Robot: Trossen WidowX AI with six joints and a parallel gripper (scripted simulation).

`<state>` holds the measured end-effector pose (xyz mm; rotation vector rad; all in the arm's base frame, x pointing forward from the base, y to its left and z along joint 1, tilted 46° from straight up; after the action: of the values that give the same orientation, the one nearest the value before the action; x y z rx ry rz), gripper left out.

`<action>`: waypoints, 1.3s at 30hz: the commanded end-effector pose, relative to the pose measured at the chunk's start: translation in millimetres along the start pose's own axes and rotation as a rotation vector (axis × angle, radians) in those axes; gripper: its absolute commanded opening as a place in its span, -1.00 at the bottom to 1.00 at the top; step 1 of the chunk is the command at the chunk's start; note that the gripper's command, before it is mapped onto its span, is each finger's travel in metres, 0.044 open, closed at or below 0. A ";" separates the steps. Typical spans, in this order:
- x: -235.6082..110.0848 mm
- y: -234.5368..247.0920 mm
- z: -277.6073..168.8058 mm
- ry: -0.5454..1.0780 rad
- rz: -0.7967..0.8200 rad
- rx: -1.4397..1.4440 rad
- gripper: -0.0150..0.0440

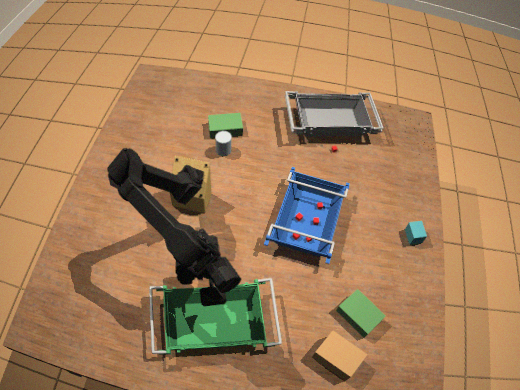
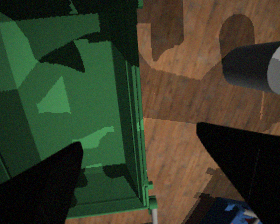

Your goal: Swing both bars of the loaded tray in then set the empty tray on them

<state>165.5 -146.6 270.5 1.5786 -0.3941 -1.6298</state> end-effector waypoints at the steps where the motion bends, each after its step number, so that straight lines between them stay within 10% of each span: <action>1: 1.8 -3.4 4.9 -0.003 -0.001 0.042 1.00; 34: 86.3 -4.2 4.4 -0.006 -0.004 0.042 1.00; 39: 86.3 -4.2 4.4 -0.006 -0.004 0.042 0.75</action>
<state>169.6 -207.4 210.2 1.6060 -0.4384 -1.6409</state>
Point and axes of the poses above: the point midway between the two fingers, 35 mm back from their tips, its own x axis out along the fingers, its own y axis across the jaws, z = x × y, the point moved 5 cm from there along -x, back along the fingers, and after that the axes turned 7 degrees about x, right-handed, at the moved point
